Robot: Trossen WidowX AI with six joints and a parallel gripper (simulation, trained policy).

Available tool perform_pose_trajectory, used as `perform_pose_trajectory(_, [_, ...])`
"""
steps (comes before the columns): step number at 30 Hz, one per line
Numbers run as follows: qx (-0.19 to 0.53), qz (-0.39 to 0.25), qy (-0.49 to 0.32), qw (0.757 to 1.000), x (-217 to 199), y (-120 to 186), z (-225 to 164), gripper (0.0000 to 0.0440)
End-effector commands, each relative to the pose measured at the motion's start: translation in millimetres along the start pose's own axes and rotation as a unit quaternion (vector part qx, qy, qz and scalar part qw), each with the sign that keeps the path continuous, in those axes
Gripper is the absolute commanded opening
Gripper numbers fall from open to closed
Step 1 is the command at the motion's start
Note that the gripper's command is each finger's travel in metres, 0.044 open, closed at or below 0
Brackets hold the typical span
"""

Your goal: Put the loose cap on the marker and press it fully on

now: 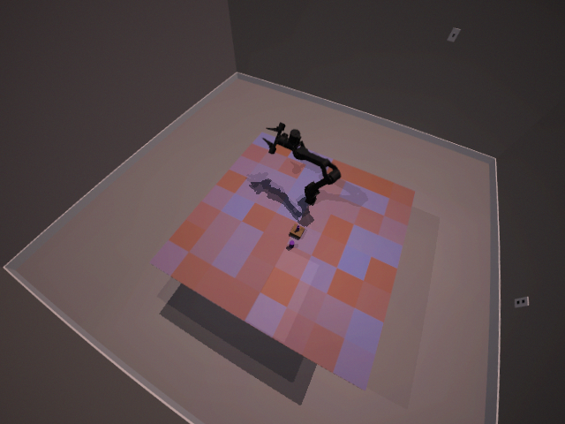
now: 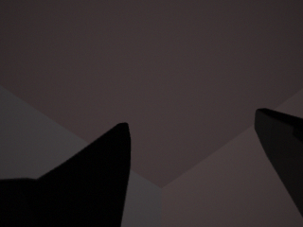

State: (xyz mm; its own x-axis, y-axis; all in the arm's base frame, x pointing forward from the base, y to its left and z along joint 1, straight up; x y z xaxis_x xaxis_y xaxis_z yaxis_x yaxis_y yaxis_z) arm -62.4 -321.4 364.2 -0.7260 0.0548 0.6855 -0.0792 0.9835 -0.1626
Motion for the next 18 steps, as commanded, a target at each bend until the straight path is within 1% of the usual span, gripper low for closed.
perform_pose_trajectory(1, [-0.006, -0.013, 0.003, 1.000, -5.1, -6.4, -2.8, 0.0296])
perform_pose_trajectory(18, [-0.038, -0.100, 0.003, 0.994, -48.8, -31.4, -9.6, 0.0315])
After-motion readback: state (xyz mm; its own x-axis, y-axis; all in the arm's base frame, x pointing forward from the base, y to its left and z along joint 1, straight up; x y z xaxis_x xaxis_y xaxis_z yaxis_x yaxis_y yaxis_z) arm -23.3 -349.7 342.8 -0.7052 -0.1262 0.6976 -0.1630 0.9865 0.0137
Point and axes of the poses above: the point midway between the two fingers, 35 mm back from their tips, its own y axis back along the fingers, its own x axis across the jaws, z = x × y, the point moved 3 cm from there along y, back along the fingers, and after that the axes turned 5 degrees about -y, right-handed, at the moved point
